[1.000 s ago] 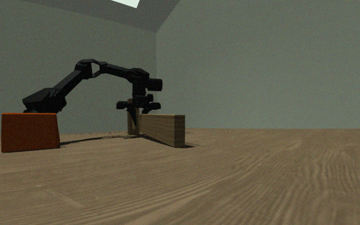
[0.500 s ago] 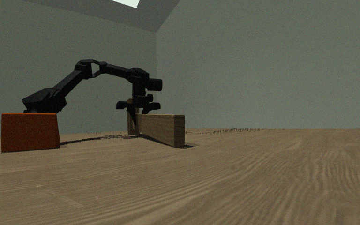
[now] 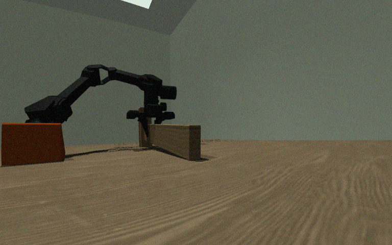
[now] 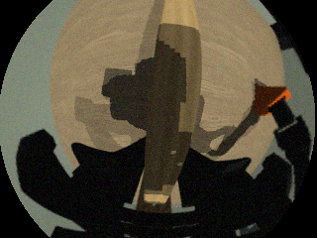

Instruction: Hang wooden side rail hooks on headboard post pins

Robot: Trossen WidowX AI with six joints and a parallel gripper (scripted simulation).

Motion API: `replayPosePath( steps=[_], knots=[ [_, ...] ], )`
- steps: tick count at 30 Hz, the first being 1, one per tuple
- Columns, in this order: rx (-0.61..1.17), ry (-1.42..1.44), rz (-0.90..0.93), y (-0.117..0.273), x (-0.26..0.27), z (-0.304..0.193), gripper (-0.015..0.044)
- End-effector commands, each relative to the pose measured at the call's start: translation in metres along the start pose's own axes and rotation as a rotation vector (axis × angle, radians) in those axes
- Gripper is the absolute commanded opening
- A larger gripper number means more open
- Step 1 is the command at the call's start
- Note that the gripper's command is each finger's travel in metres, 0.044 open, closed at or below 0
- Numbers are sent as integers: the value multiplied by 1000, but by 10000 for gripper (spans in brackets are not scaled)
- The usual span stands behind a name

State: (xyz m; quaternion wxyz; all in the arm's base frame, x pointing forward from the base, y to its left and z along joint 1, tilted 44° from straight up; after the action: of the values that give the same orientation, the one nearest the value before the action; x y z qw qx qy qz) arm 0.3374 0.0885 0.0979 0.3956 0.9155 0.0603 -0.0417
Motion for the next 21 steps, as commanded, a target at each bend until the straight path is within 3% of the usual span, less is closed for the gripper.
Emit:
replayPosePath(
  steps=[1, 21],
  knots=[
    [1, -5, 6, 2, 0, -1, 0],
    [1, -5, 6, 2, 0, -3, 0]
  ],
)
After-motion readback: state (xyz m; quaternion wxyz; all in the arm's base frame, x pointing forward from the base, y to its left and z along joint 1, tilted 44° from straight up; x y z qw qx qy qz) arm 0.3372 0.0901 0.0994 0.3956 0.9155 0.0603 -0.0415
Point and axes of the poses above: the point midway between the two fingers, 35 mm back from their tips, its own y axis back along the fingers, its own x axis across the jaws, z = x × y, the point moved 3 cm from there along y, back along the fingers, and after that the axes turned 5 degrees about -y, right-handed, at the moved point
